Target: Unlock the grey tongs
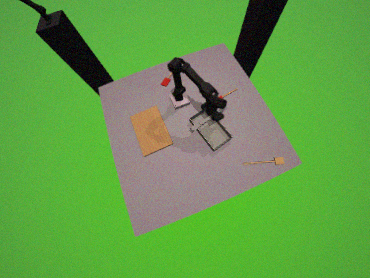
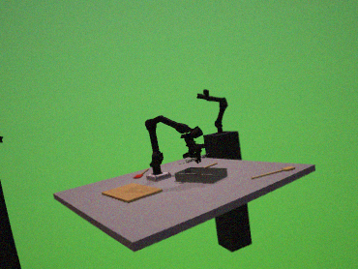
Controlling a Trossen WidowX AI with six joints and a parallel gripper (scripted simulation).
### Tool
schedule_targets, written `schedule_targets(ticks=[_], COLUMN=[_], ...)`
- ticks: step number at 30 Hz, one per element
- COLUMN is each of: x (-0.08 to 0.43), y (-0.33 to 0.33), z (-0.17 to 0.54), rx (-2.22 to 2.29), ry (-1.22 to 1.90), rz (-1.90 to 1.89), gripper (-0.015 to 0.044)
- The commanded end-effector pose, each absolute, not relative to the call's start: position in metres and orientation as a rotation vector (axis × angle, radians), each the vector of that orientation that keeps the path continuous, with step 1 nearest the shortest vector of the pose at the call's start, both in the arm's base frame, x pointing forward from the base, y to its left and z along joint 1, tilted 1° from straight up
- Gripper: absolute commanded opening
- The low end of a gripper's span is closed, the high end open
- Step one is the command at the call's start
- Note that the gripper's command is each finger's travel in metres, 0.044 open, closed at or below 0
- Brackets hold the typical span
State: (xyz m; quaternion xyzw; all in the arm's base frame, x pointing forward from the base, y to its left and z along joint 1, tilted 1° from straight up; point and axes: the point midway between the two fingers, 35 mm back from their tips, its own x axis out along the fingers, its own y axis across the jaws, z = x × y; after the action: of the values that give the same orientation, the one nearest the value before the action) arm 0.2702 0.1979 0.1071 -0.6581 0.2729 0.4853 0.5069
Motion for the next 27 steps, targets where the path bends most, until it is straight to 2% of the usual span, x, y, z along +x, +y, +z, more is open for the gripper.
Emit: schedule_targets(ticks=[1,27], x=[0.2729,0.2721], y=[0.1994,0.1932], z=[0.1103,0.1106], rx=[-1.58,-1.49], ry=[0.696,0.979], rz=[1.215,1.449], gripper=[-0.015,-0.015])
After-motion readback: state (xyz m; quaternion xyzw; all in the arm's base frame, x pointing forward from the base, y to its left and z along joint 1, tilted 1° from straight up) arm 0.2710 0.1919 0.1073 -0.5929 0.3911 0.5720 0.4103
